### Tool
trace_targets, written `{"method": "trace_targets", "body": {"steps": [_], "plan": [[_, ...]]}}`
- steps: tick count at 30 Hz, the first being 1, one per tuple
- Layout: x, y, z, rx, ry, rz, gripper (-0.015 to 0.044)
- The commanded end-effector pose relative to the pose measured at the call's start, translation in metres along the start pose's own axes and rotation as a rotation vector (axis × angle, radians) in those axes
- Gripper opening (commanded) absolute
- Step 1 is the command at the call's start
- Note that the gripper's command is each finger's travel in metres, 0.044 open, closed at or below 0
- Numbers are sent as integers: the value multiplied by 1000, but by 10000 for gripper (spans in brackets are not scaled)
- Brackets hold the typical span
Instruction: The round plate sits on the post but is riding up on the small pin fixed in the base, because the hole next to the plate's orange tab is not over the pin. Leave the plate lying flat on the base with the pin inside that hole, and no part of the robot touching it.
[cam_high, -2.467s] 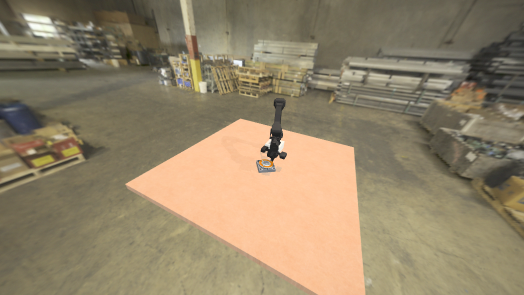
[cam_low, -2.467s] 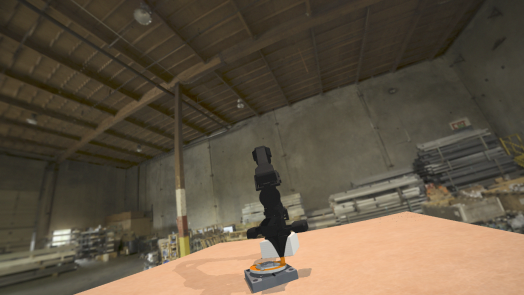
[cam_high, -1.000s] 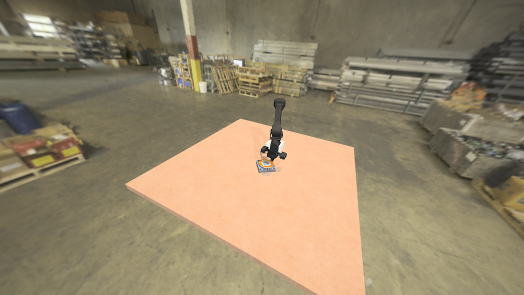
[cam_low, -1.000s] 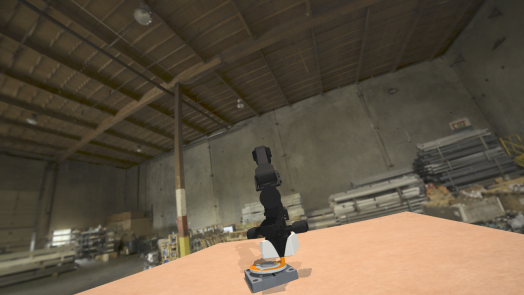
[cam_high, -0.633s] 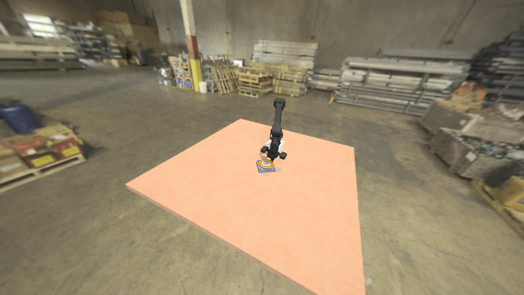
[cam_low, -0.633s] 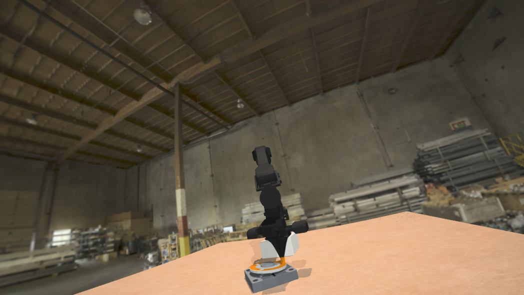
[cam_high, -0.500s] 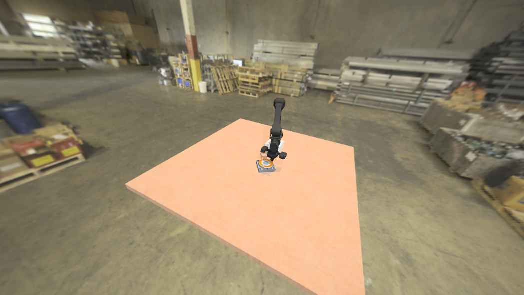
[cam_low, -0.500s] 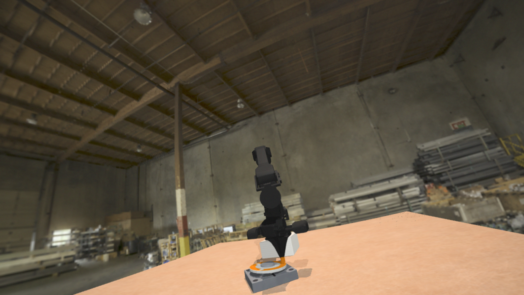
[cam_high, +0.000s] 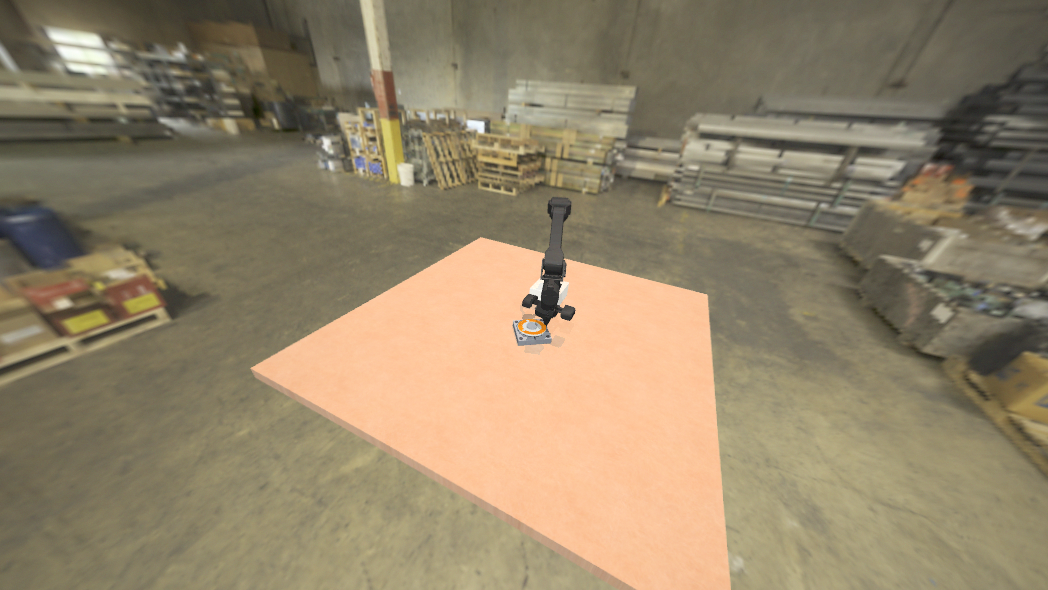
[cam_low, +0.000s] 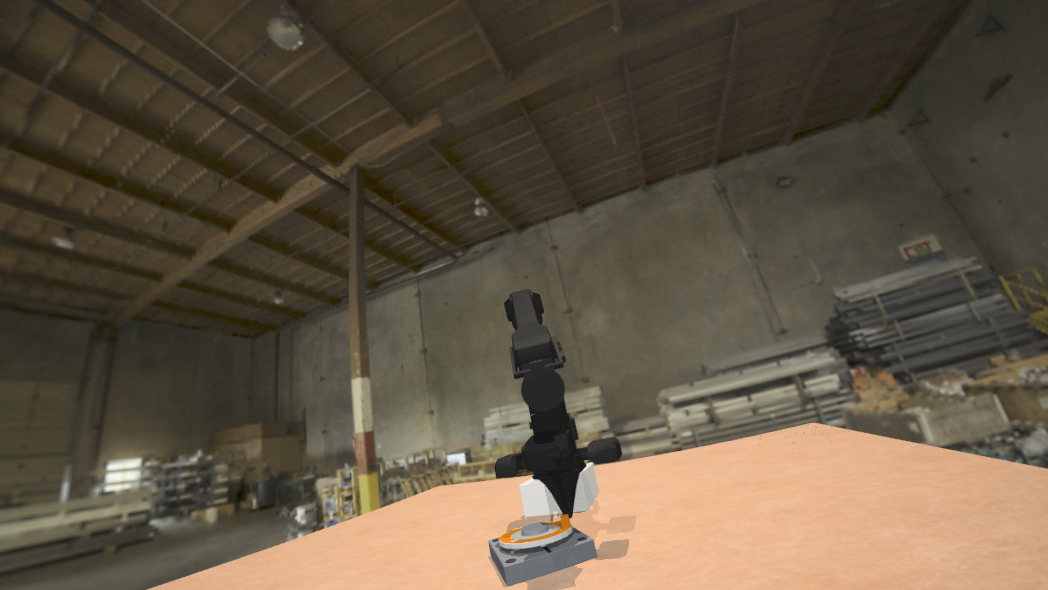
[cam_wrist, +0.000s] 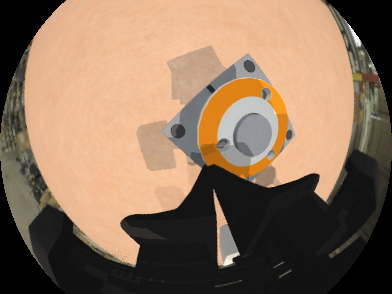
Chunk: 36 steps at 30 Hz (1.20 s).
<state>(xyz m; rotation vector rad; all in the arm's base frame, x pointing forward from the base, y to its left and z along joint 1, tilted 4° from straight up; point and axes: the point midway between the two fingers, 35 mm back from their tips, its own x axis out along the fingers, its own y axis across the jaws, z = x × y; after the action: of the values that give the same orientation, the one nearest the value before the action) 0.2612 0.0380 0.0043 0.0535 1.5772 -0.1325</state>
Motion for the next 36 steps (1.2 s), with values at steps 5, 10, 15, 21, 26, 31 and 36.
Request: {"method": "trace_targets", "body": {"steps": [5, 10, 15, 21, 26, 31, 36], "plan": [[0, 3, 10, 7, 1, 0, 0], [-1, 4, 15, 7, 1, 0, 0], [-1, 5, 20, 7, 0, 0, 0], [-2, 4, 27, 7, 0, 0, 0], [-2, 3, 32, 7, -1, -1, 0], [-3, 2, 38, 7, -1, -1, 0], [-3, -1, 44, 7, -2, -1, 0]]}}
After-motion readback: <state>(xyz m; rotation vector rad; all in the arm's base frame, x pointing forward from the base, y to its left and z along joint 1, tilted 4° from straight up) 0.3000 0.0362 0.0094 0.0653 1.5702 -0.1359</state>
